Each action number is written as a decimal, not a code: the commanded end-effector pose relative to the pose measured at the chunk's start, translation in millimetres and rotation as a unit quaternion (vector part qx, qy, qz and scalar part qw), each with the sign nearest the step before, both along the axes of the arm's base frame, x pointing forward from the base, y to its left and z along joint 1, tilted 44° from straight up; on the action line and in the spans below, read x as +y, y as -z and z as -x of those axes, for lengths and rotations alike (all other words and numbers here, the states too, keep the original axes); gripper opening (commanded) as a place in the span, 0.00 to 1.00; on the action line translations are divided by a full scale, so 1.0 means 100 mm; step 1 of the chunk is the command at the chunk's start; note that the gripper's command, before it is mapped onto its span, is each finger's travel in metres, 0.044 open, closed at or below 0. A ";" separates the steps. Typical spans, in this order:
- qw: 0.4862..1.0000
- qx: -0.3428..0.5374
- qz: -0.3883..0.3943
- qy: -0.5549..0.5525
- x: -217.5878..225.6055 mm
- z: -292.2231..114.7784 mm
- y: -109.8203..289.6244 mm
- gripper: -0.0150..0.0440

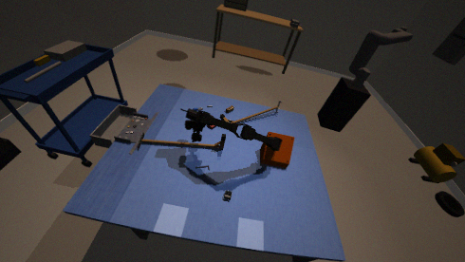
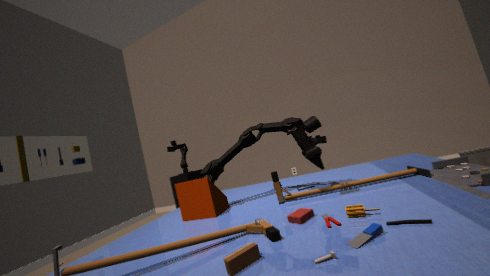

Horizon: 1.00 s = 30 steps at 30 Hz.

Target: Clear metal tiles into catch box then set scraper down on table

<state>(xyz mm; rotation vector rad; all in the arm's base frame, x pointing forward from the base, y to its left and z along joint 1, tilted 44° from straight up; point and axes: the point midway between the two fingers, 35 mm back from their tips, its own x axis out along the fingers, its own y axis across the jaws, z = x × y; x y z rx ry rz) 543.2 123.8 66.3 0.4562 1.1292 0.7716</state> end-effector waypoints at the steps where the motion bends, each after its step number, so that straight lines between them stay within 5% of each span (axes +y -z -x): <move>1: 1.000 0.006 0.009 -0.020 0.16 0.01 0.10 1.00; 11: 0.998 0.019 0.019 -0.050 0.40 0.06 0.27 1.00; 30: 1.000 0.007 0.007 -0.023 0.03 0.17 0.12 1.00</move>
